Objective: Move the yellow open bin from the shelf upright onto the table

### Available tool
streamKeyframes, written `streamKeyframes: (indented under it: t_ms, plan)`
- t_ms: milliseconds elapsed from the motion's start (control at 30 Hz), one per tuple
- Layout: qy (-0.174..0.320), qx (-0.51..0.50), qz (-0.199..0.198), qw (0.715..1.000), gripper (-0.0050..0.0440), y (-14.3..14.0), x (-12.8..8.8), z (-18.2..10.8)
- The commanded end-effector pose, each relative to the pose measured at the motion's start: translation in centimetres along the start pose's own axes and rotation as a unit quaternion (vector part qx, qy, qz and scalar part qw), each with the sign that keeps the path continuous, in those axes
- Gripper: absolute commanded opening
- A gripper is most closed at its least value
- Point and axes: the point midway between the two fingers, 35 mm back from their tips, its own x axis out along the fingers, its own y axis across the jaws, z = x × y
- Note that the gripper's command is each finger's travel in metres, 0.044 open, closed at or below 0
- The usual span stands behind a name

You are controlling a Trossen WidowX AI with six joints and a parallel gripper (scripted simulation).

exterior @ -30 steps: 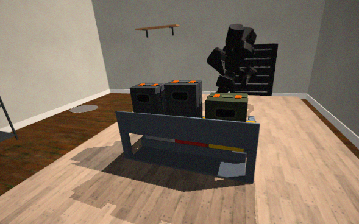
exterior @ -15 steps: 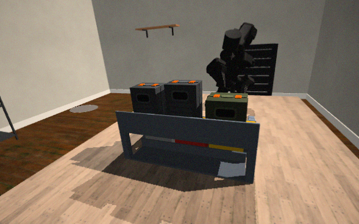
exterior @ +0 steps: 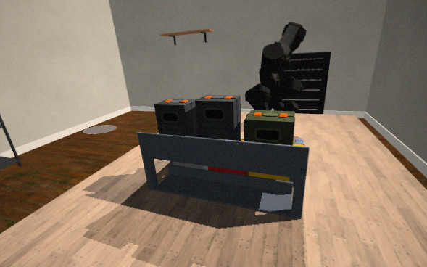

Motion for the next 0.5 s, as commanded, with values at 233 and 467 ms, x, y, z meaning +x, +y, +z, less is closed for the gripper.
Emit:
streamKeyframes:
  t_ms: [233, 467]
  plan:
    - [0.056, -0.073, 0.085, 0.992, 0.0440, -0.39, -1.02, 0.83]
    - [0.056, -0.073, 0.085, 0.992, 0.0440, -0.39, -1.02, 0.83]
